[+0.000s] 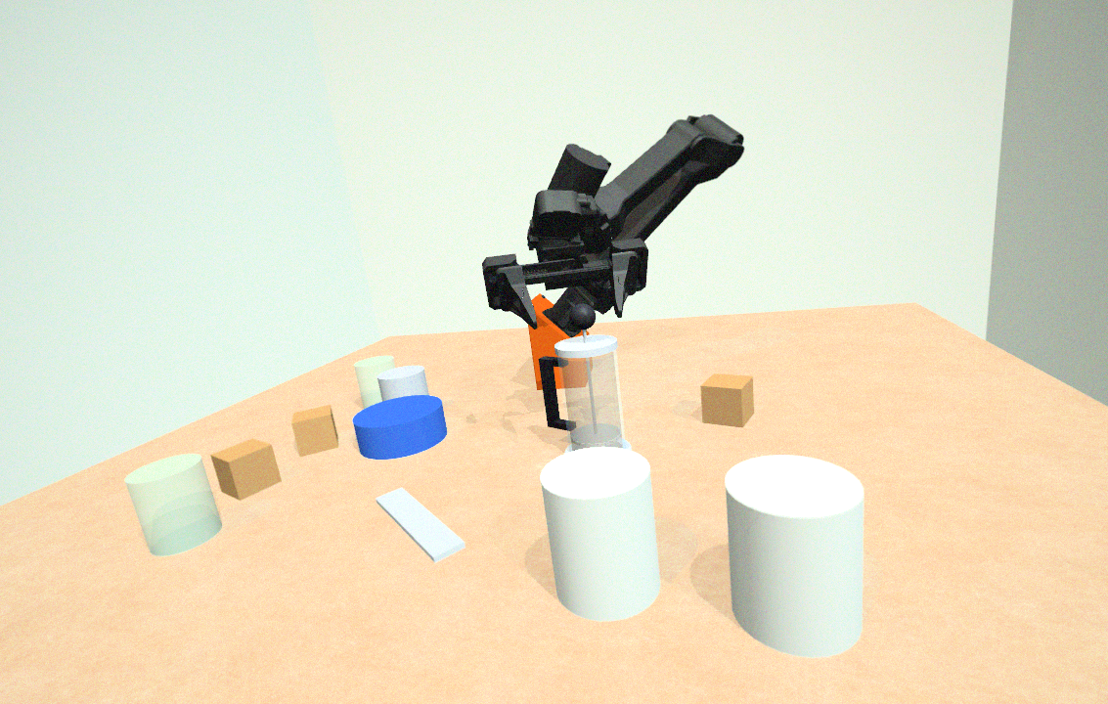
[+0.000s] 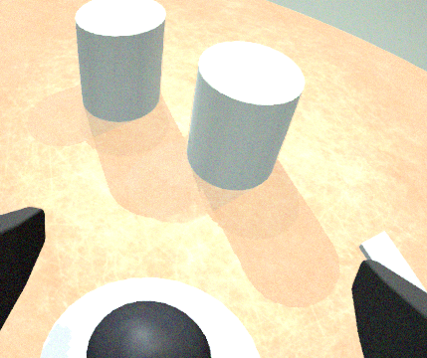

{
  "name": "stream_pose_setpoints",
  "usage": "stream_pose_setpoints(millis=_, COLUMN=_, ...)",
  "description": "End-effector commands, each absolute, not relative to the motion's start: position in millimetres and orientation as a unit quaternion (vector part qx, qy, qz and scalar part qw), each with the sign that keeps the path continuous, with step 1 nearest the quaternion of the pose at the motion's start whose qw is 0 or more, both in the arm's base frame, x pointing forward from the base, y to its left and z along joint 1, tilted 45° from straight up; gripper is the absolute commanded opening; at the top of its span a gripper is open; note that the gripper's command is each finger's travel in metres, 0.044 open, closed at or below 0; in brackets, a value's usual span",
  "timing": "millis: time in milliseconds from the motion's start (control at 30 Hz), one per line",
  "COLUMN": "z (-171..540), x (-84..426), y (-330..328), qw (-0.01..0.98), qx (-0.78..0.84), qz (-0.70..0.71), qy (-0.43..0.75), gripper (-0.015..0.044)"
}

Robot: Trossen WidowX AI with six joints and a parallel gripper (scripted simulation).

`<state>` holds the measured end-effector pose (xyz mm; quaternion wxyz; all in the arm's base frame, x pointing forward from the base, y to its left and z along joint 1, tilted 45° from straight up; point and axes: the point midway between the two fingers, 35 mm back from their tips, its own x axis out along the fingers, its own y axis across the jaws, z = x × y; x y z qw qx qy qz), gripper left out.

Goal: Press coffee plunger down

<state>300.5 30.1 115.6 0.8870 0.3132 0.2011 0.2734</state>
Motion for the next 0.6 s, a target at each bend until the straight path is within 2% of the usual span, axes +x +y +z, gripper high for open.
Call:
stream_pose_setpoints(millis=0, z=120.4, x=301.6, y=23.1, qw=0.888, qx=0.309, qz=0.273, qy=0.202, gripper=0.044)
stream_pose_setpoints(millis=267, z=167.4, x=285.7, y=-23.5, qw=0.885, qx=0.313, qz=0.274, qy=0.208, gripper=0.044)
stream_pose_setpoints(millis=567, z=171.9, x=282.1, y=-27.6, qw=0.885, qx=0.316, qz=0.273, qy=0.207, gripper=0.044)
